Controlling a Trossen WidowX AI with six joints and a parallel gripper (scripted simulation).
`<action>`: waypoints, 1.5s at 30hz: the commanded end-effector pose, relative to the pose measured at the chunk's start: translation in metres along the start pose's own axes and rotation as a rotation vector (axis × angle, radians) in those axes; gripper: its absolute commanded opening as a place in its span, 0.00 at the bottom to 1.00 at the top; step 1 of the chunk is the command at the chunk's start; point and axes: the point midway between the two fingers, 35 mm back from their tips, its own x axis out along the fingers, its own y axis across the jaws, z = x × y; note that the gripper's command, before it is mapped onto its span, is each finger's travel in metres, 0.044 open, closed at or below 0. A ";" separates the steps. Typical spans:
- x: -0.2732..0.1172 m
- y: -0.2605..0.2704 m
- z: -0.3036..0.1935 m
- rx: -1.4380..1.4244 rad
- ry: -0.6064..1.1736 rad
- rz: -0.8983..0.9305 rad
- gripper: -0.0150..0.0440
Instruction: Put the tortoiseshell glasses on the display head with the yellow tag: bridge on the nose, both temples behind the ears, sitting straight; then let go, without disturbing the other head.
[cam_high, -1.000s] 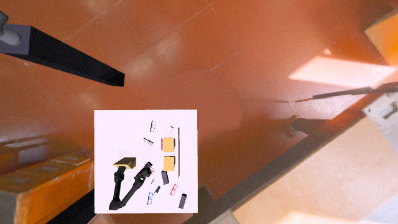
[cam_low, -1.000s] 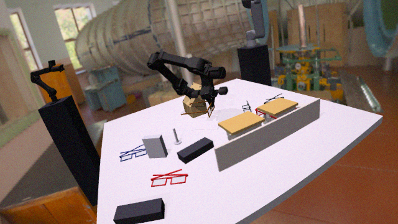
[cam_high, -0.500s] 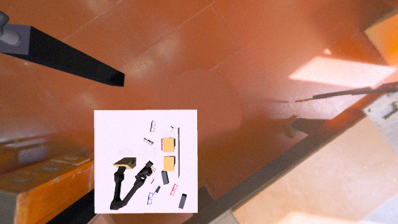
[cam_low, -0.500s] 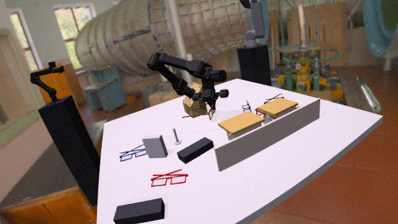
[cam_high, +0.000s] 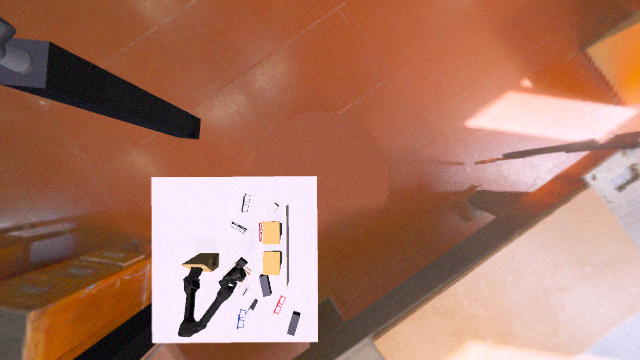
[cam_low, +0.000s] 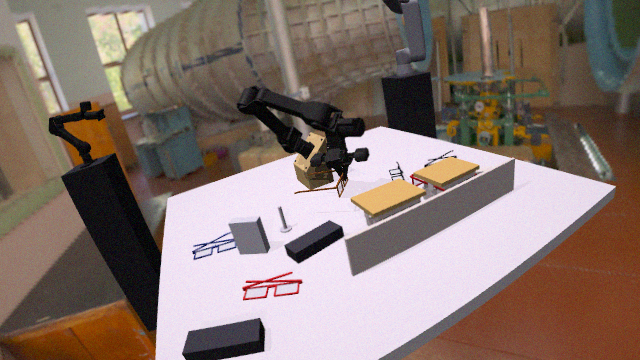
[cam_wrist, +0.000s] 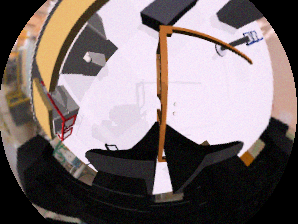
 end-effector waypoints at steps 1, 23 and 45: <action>0.007 -0.001 -0.002 -0.011 0.000 -0.011 0.25; 0.028 -0.002 -0.002 -0.011 -0.001 -0.011 0.25; 0.049 -0.004 -0.002 -0.010 -0.003 -0.014 0.25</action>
